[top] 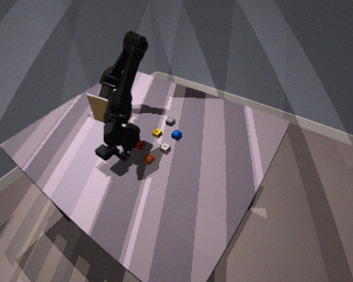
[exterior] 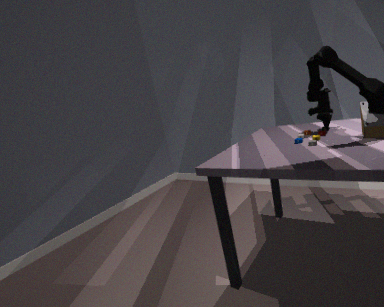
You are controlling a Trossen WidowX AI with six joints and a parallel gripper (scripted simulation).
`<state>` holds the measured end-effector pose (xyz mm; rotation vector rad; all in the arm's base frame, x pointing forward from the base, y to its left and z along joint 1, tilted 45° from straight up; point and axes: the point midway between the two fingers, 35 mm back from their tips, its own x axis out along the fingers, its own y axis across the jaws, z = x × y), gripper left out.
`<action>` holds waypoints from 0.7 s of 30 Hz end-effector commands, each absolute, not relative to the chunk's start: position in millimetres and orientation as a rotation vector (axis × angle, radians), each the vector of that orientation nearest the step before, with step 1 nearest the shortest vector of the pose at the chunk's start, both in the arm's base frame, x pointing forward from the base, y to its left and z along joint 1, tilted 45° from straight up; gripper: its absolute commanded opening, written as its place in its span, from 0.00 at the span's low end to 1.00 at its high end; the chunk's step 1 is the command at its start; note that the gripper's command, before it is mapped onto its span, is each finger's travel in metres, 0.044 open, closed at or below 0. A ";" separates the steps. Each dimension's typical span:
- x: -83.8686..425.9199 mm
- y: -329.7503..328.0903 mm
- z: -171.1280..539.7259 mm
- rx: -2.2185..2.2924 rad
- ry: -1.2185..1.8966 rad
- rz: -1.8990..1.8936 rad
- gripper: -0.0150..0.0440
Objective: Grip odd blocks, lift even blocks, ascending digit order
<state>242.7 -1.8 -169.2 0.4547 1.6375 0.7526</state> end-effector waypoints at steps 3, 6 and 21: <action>246.9 -7.7 -163.4 0.442 1.625 0.756 0.46; 247.0 -8.2 -162.9 0.441 1.625 0.757 0.46; 246.2 -5.0 -166.3 0.442 1.625 0.757 0.46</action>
